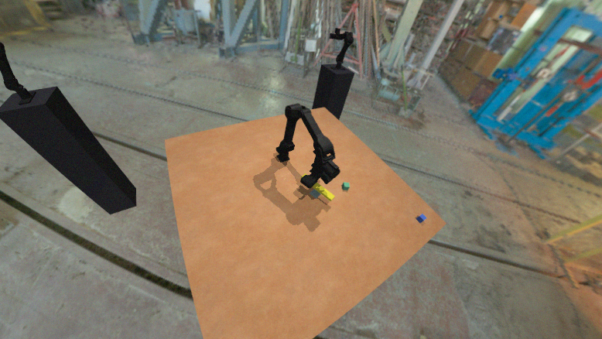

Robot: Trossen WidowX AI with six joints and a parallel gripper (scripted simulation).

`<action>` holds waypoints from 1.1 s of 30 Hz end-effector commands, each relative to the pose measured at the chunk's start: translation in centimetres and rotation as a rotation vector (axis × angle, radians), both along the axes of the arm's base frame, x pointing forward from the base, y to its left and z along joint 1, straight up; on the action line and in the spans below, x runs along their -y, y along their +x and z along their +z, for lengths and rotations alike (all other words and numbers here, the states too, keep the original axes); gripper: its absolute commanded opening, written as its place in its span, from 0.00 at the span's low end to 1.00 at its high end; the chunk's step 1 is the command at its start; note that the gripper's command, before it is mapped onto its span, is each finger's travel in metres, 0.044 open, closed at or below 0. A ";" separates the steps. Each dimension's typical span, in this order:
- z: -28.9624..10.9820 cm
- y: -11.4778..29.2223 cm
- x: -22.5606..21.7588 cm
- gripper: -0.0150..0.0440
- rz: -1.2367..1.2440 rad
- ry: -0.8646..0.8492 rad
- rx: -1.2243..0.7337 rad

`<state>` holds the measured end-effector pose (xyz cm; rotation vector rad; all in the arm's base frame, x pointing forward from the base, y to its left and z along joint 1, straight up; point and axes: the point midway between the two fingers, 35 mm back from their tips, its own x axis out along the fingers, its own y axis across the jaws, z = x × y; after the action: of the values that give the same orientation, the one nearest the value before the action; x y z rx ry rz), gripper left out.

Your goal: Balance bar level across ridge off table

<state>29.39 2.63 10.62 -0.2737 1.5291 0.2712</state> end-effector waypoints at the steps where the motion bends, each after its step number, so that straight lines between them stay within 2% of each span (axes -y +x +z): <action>1: -0.1 0.0 0.0 0.25 -0.002 0.000 0.000; 33: -0.4 0.0 0.0 0.25 -0.002 0.000 0.000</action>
<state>29.44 2.63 10.44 -0.2738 1.5256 0.2708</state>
